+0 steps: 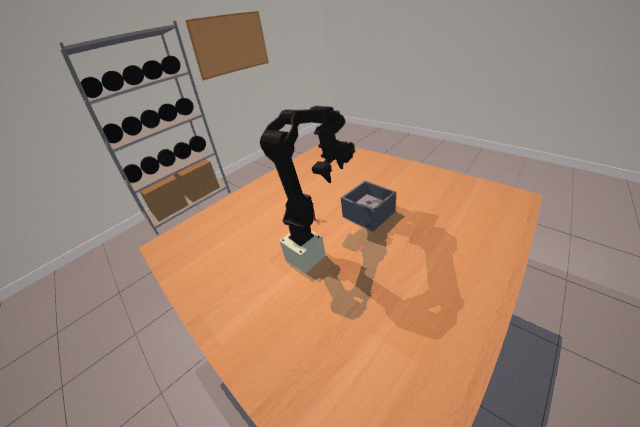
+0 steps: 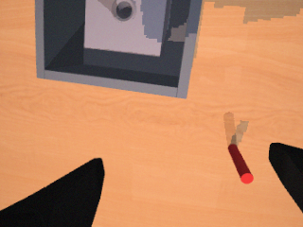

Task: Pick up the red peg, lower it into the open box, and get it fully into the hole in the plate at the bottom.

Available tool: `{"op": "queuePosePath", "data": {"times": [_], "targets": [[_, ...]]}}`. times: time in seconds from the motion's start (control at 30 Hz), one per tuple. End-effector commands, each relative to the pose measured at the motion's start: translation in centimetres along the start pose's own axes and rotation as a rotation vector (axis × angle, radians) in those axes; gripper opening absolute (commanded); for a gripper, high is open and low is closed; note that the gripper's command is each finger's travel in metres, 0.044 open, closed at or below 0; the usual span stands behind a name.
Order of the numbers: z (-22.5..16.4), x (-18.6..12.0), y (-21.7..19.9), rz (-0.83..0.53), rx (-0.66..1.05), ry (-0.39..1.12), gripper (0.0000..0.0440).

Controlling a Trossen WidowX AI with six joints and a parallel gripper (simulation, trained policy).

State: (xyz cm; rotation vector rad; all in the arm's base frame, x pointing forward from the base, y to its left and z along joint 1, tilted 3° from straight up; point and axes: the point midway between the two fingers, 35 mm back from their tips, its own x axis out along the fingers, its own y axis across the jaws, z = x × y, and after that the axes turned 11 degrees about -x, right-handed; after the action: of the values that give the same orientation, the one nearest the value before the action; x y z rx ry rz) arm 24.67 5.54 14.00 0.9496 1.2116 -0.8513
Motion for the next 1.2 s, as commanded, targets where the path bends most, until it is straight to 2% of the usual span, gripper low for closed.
{"op": "queuePosePath", "data": {"times": [0.0, 0.3, 0.57, 1.17], "targets": [[-1.7, 0.8, -1.4, -0.079, -0.021, 0.006, 0.0440], [-4.8, 3.0, -3.9, -0.225, -0.087, 0.005, 0.0440], [-6.3, 5.8, -4.6, -0.283, -0.126, -0.002, 0.0440], [-8.8, 13.4, -5.0, -0.220, -0.189, -0.006, 0.0436]]}}
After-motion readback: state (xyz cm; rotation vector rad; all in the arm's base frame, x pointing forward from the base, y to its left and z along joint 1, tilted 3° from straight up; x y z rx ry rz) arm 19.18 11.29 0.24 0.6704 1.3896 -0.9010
